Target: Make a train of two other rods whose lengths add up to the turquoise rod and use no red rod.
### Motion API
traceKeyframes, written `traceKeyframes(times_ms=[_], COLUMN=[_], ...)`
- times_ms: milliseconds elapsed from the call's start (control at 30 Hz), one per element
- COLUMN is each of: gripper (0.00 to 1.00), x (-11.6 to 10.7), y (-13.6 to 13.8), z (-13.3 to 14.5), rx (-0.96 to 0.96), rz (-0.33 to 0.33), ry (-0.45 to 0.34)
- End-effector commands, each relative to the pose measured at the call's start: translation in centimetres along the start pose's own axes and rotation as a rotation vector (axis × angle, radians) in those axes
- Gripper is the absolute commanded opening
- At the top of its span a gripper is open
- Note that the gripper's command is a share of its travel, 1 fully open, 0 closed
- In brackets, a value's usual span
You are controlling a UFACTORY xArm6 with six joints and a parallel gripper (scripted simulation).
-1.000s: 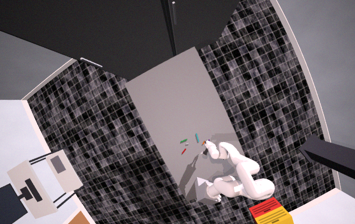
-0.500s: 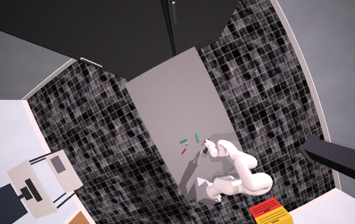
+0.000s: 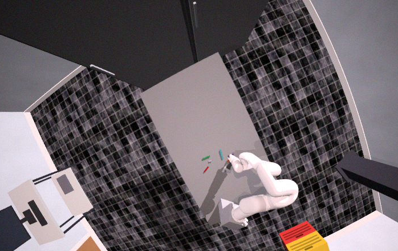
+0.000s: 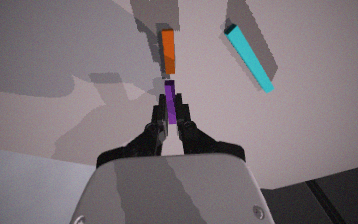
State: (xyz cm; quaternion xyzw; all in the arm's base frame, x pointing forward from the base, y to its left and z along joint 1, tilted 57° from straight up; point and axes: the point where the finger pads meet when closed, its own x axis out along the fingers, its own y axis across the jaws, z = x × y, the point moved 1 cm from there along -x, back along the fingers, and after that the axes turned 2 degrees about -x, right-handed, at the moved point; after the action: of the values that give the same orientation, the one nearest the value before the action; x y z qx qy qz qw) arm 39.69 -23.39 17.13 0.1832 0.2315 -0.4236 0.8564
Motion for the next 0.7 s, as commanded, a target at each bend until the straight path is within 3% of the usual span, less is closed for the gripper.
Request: traceKeyframes(times_ms=[0,667], gripper=[0.04,0.04], x=[0.42,0.82], y=[0.09,0.09], z=[0.09,0.1], rx=[0.001,0.001], rz=[0.004,0.004], ry=[-0.003,-0.003])
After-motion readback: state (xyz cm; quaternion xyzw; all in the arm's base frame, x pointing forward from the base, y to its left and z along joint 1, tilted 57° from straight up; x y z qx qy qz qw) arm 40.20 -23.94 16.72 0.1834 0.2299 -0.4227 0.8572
